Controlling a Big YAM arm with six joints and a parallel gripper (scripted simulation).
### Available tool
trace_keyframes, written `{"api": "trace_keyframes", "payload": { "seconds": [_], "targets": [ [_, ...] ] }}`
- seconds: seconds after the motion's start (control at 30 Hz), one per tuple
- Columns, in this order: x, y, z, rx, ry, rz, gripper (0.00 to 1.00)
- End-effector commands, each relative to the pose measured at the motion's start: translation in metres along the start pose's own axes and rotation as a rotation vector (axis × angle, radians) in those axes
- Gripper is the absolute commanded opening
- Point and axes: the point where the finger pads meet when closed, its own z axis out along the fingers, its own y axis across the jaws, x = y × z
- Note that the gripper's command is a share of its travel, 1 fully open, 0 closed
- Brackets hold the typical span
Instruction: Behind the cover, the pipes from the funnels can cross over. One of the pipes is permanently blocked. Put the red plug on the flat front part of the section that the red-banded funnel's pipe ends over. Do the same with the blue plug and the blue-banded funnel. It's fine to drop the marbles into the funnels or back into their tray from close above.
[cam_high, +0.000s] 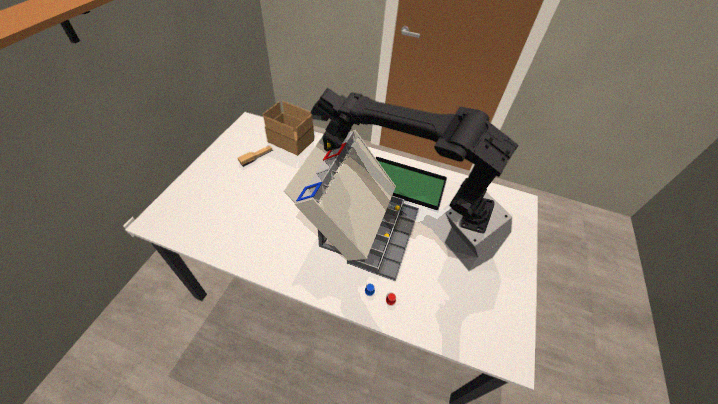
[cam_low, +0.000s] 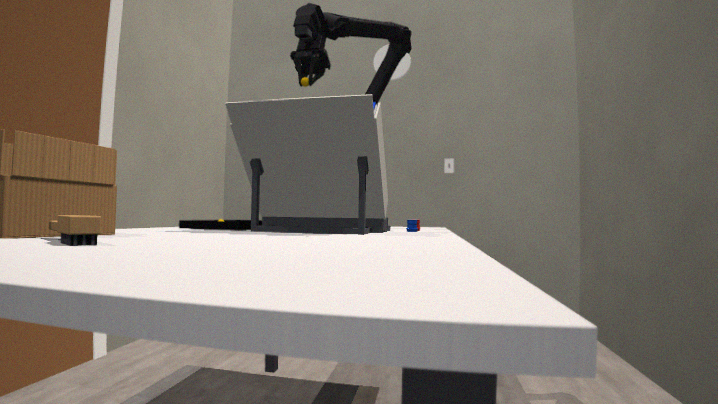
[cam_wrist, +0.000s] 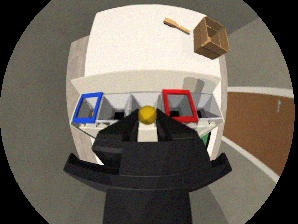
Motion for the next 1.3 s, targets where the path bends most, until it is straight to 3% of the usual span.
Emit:
{"api": "trace_keyframes", "payload": {
  "seconds": [0.0,0.3,0.8,1.27],
  "targets": [
    [-0.021,0.009,0.004,-0.01,-0.013,-0.015,0.0],
    [-0.023,0.01,0.005,-0.01,-0.013,-0.015,0.0],
    [0.003,0.003,0.026,-0.01,-0.014,-0.015,0.0],
    [0.009,0.003,0.037,-0.008,-0.014,-0.014,0.0]
  ]
}}
